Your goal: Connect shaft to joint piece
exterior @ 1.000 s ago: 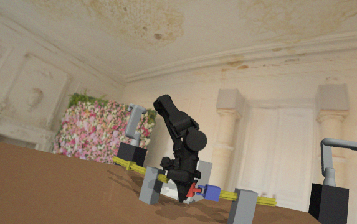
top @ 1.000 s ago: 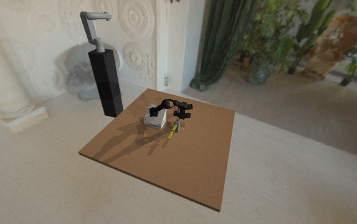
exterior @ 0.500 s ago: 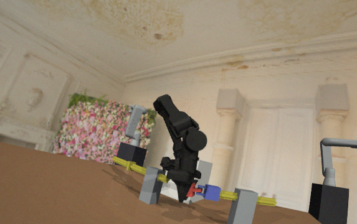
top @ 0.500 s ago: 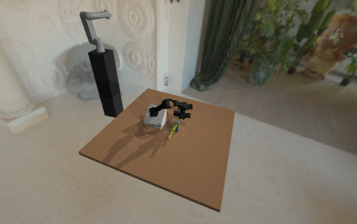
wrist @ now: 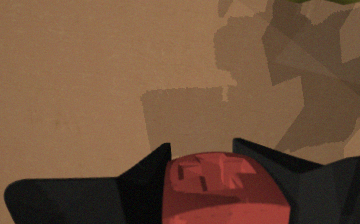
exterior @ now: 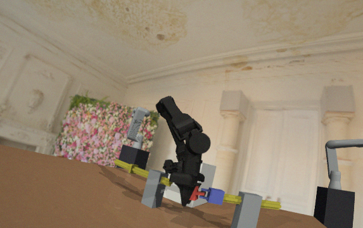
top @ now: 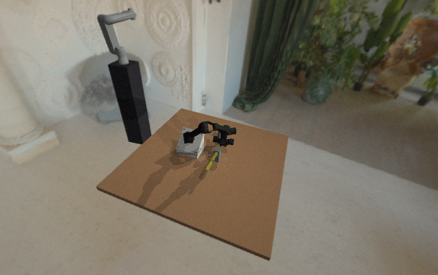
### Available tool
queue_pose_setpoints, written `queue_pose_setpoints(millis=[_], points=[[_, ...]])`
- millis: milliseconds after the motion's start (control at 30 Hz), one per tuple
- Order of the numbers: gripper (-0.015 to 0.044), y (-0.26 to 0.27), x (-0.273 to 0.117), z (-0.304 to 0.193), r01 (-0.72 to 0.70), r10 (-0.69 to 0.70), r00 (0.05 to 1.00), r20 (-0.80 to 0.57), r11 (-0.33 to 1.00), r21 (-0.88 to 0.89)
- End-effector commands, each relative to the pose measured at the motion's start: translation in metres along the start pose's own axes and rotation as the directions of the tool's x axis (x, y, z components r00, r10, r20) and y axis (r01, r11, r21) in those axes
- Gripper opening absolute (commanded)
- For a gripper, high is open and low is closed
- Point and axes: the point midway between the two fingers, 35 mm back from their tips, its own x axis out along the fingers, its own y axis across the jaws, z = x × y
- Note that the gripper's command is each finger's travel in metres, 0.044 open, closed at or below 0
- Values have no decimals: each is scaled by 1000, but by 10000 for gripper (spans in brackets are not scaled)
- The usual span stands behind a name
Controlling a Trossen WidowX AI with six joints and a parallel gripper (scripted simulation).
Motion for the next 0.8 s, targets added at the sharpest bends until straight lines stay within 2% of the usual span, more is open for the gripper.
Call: queue_pose_setpoints(millis=[0, 600, 667, 767], points=[[182, 0, 0, 0, -1, 1, 1000, 4, 1000, -6], [182, 0, 0, 0, -1, 1, 1000, 4, 1000, -6], [147, 0, 0, 0, 0, 0, 1000, 0, 1000, 0], [147, 0, 0, 0, 0, 0, 1000, 0, 1000, 0]])
